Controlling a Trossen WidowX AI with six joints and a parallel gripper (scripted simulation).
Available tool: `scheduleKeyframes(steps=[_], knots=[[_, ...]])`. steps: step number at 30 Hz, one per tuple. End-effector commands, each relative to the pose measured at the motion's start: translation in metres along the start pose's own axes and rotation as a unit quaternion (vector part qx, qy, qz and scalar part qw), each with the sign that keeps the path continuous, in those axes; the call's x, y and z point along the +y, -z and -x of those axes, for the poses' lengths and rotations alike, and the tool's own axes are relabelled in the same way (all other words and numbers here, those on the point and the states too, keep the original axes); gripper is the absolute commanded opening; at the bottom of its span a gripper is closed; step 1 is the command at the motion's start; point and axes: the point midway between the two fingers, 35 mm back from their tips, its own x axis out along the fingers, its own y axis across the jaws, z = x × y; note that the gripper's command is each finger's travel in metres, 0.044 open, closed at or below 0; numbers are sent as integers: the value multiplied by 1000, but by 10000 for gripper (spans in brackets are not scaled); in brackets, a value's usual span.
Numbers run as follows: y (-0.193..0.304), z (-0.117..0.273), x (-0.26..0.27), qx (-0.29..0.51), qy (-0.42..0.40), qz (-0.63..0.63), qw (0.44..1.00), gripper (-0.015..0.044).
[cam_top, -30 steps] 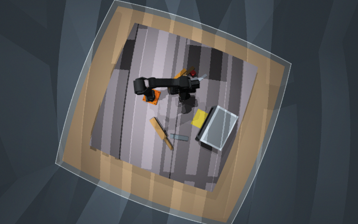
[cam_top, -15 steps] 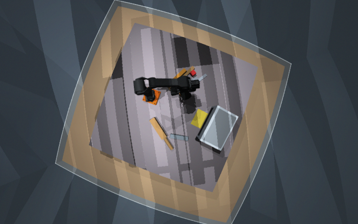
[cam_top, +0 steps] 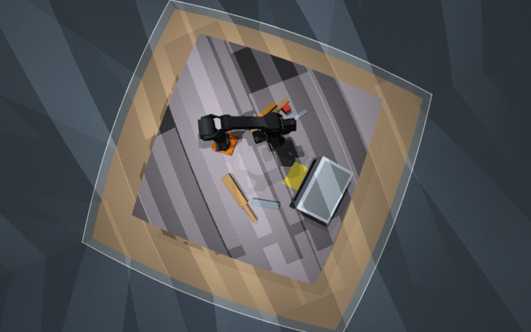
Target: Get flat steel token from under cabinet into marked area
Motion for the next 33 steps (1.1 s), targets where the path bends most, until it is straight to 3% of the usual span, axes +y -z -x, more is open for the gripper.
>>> scheduleKeyframes(steps=[1,33], knots=[[0,0,0,2,1,18,1000,270],[0,0,0,2,0,144,990,270]])
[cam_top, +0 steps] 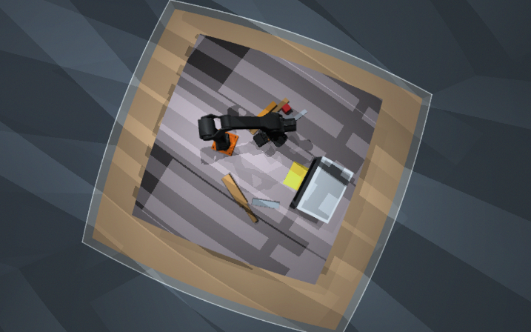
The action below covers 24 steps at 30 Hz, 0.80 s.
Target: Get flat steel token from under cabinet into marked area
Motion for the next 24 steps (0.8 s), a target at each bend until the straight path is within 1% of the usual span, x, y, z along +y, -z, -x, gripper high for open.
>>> scheduleKeyframes(steps=[1,24], knots=[[0,0,0,2,0,18,1000,270],[0,0,0,2,0,109,994,270]])
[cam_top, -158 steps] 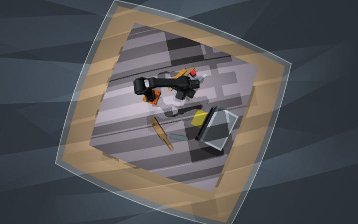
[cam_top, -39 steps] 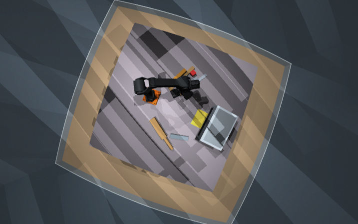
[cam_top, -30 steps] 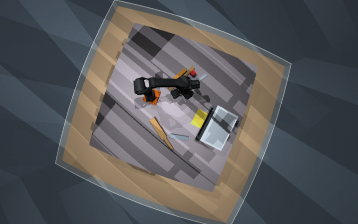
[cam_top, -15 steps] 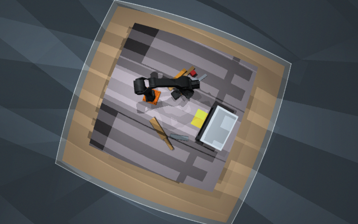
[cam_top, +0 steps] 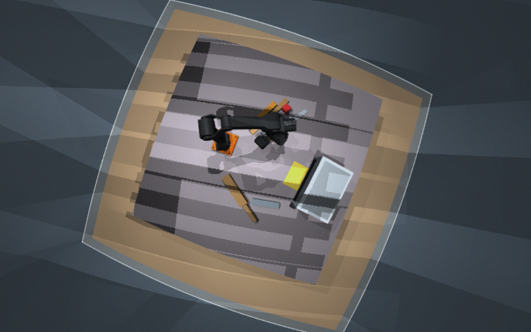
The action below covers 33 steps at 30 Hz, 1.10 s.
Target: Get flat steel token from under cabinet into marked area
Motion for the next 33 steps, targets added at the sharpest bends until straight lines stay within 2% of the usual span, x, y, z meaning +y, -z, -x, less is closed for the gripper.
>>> scheduleKeyframes(steps=[1,33], knots=[[0,0,0,2,0,18,1000,270],[0,0,0,2,0,144,990,270]])
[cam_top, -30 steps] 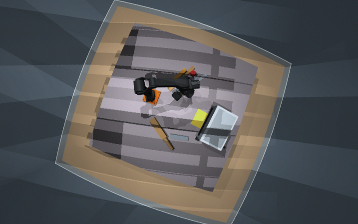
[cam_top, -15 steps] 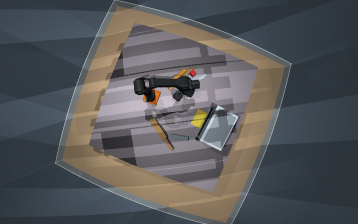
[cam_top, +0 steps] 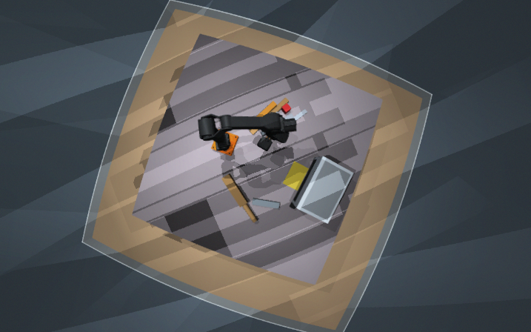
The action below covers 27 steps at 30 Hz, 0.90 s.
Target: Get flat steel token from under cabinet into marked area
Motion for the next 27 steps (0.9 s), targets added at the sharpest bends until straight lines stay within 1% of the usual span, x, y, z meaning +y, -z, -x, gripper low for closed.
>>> scheduleKeyframes(steps=[1,27], knots=[[0,0,0,2,-1,18,1000,270],[0,0,0,2,-1,121,993,270]])
